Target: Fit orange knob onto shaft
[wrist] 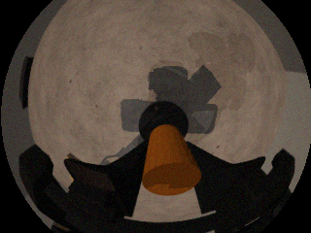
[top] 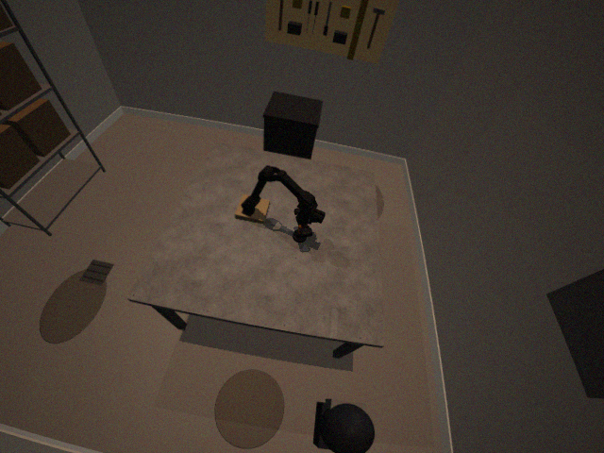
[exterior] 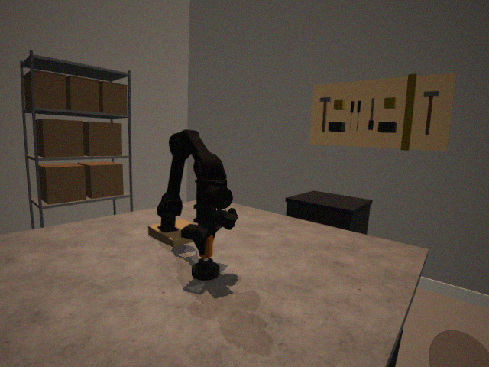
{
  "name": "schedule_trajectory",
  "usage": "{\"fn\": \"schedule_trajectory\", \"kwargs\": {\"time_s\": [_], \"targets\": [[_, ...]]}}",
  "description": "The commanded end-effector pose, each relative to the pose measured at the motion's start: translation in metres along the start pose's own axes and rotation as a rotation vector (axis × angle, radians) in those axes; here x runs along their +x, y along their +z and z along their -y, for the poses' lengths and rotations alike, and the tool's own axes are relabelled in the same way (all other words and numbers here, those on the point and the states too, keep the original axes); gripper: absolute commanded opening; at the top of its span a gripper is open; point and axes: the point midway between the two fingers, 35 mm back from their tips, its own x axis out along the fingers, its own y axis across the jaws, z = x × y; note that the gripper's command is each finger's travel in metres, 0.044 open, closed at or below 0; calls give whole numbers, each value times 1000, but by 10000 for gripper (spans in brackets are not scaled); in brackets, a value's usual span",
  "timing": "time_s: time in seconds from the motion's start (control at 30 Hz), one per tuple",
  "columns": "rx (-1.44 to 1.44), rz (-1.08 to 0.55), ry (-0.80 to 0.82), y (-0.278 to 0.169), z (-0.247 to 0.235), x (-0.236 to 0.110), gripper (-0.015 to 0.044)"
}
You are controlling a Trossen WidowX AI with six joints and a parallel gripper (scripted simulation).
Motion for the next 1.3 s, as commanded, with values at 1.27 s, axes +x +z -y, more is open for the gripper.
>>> {"fn": "schedule_trajectory", "kwargs": {"time_s": [1.27], "targets": [[213, 2, 0, 1, 0, -3, 0]]}}
